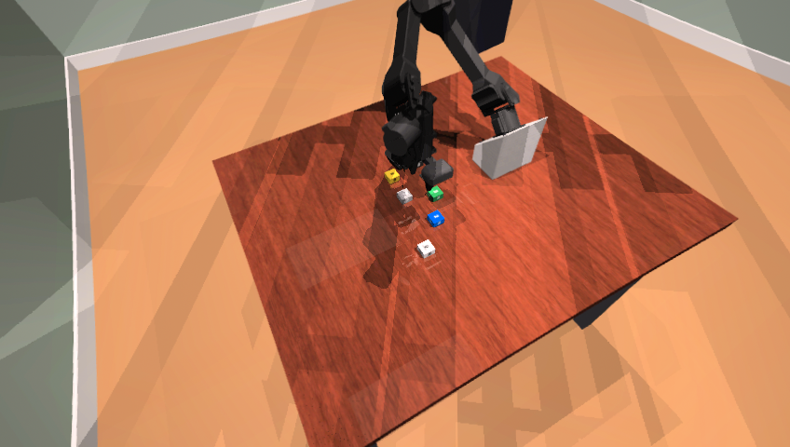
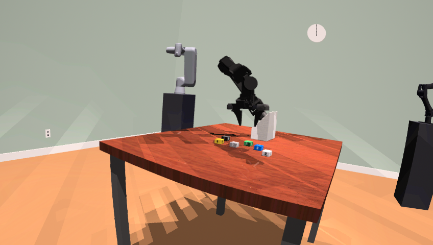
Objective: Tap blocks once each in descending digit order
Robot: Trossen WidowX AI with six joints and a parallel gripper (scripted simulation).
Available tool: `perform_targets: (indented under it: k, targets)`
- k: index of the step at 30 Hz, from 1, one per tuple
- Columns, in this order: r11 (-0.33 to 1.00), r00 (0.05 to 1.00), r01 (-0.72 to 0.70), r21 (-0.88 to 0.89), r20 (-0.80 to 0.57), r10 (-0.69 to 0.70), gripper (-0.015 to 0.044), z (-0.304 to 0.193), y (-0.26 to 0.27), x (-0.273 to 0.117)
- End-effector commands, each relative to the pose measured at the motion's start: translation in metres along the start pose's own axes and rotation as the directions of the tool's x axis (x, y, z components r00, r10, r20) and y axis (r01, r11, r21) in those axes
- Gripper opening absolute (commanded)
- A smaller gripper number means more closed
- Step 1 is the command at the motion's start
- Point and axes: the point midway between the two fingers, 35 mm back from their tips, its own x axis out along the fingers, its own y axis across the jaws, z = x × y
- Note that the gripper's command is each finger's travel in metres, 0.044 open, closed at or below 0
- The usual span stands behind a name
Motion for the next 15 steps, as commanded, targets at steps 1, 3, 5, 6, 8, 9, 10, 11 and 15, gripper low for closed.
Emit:
perform_targets:
  k: [1, 3, 5, 6, 8, 9, 10, 11, 15]
  targets:
    - [1.000, 1.000, 0.001, -0.004, -0.009, -0.001, 0.0400, -0.003, 0.061, -0.011]
    - [1.000, 1.000, 0.011, -0.002, -0.013, -0.011, 0.0400, -0.010, 0.094, -0.015]
    - [1.000, 0.999, 0.028, 0.003, -0.016, -0.028, 0.0400, -0.021, 0.126, -0.018]
    - [0.999, 0.999, 0.038, 0.006, -0.016, -0.038, 0.0400, -0.028, 0.142, -0.018]
    - [0.998, 0.998, 0.061, 0.014, -0.016, -0.061, 0.0400, -0.043, 0.170, -0.018]
    - [0.998, 0.998, 0.067, 0.016, -0.015, -0.067, 0.0400, -0.048, 0.177, -0.017]
    - [0.997, 0.997, 0.070, 0.017, -0.015, -0.070, 0.0400, -0.049, 0.180, -0.017]
    - [0.997, 0.997, 0.070, 0.017, -0.015, -0.070, 0.0400, -0.049, 0.180, -0.017]
    - [0.997, 0.997, 0.070, 0.017, -0.015, -0.070, 0.0400, -0.049, 0.180, -0.017]
